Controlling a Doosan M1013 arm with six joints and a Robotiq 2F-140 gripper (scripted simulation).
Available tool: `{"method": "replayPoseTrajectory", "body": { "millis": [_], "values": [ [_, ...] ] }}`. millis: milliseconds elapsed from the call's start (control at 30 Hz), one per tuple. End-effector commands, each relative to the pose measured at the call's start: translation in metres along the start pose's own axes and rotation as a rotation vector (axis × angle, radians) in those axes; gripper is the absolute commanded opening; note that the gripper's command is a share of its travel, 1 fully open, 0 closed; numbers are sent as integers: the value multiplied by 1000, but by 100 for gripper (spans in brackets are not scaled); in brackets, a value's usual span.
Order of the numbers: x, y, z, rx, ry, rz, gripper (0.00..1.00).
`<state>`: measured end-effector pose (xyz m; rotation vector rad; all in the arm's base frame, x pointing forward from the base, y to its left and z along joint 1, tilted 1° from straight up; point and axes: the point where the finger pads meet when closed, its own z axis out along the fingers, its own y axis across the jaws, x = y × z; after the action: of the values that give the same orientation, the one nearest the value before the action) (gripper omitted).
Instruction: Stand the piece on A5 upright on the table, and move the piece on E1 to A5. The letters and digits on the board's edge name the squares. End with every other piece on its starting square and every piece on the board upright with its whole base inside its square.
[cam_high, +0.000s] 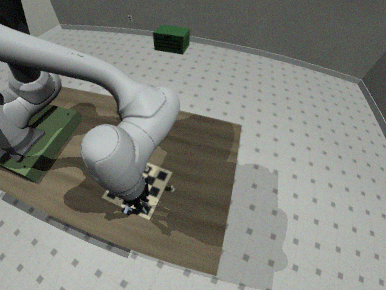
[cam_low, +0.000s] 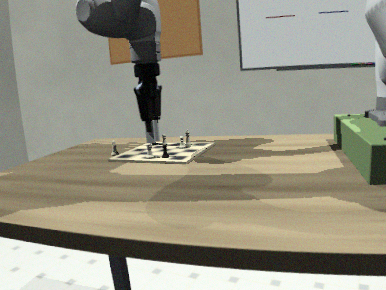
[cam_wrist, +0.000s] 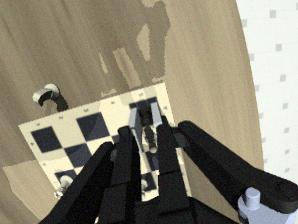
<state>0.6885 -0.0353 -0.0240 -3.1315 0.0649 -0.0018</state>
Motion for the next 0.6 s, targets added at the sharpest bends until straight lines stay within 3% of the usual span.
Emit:
{"method": "replayPoseTrajectory", "body": {
  "millis": [0,100,567],
  "values": [
    [0,0,0,0,0,0,16],
    [0,0,0,0,0,0,20],
    [0,0,-2,0,0,0,20]
  ]
}}
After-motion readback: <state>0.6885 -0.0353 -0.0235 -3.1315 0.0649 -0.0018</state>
